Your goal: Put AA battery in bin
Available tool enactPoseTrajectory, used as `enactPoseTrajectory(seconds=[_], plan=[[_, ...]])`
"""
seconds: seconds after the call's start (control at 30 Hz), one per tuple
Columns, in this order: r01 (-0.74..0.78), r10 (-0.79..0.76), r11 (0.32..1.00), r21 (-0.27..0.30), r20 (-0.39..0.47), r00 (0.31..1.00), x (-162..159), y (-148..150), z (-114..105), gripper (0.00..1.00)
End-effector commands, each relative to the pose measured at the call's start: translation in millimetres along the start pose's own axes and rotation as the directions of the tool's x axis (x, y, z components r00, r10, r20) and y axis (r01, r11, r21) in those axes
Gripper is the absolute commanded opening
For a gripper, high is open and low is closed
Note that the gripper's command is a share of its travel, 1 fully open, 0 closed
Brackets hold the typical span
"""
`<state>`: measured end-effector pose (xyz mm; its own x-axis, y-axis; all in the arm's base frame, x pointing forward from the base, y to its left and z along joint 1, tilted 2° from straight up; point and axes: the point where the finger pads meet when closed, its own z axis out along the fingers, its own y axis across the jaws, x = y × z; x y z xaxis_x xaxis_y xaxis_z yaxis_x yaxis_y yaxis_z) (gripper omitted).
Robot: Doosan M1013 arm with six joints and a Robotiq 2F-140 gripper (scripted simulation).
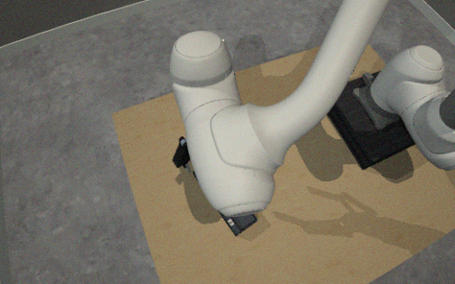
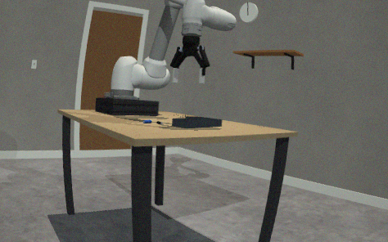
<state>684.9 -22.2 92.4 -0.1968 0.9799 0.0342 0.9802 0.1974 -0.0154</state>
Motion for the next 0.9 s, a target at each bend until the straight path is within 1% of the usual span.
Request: enactPoseTrajectory(seconds=[0.0, 0.1, 0.2, 0.87], plan=[[0.0, 0.0, 1.0, 0.0, 0.0, 1.0, 0, 0, -10, 1.0], [0.0, 0.0, 1.0, 0.0, 0.0, 1.0, 0, 0, -22, 1.0], [0.0, 0.0, 1.0, 0.0, 0.0, 1.0, 0, 0, -24, 1.0], [0.0, 0.0, 1.0, 0.0, 0.0, 1.0, 0, 0, -24, 1.0]])
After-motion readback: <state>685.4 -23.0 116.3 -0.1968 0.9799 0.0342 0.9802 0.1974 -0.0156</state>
